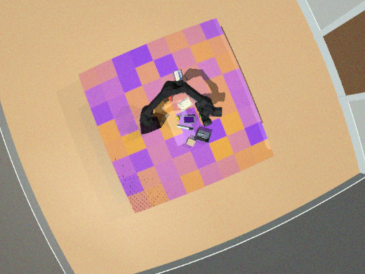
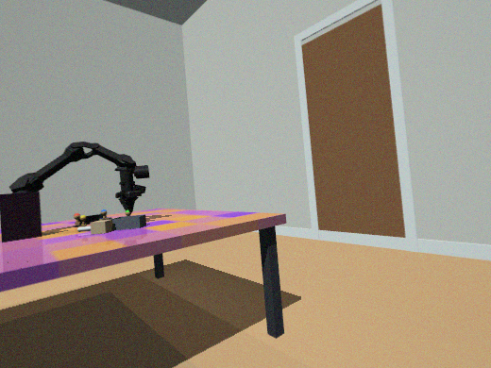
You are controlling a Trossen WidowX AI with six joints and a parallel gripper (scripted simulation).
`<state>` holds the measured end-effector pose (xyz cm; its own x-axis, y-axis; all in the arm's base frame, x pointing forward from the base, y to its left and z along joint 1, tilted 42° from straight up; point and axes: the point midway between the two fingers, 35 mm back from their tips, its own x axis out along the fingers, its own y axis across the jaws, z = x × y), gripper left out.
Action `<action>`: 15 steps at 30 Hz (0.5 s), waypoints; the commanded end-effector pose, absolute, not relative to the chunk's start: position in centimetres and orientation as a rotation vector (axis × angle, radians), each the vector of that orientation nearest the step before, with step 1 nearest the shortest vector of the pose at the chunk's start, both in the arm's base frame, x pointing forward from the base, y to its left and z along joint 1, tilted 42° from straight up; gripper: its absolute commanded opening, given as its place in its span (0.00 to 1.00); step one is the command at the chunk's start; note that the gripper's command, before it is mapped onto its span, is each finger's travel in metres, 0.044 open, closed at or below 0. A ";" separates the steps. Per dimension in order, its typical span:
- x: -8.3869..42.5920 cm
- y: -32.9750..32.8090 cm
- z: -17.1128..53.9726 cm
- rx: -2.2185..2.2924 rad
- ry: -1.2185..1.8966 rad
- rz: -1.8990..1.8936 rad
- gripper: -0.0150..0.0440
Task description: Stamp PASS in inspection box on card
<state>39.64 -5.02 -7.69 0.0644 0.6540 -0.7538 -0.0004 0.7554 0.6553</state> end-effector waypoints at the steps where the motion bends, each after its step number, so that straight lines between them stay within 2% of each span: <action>1: 39.4 -4.3 -8.4 0.582 1.444 0.538 0.63; 15: 39.4 -2.8 -10.0 0.584 1.444 0.540 0.63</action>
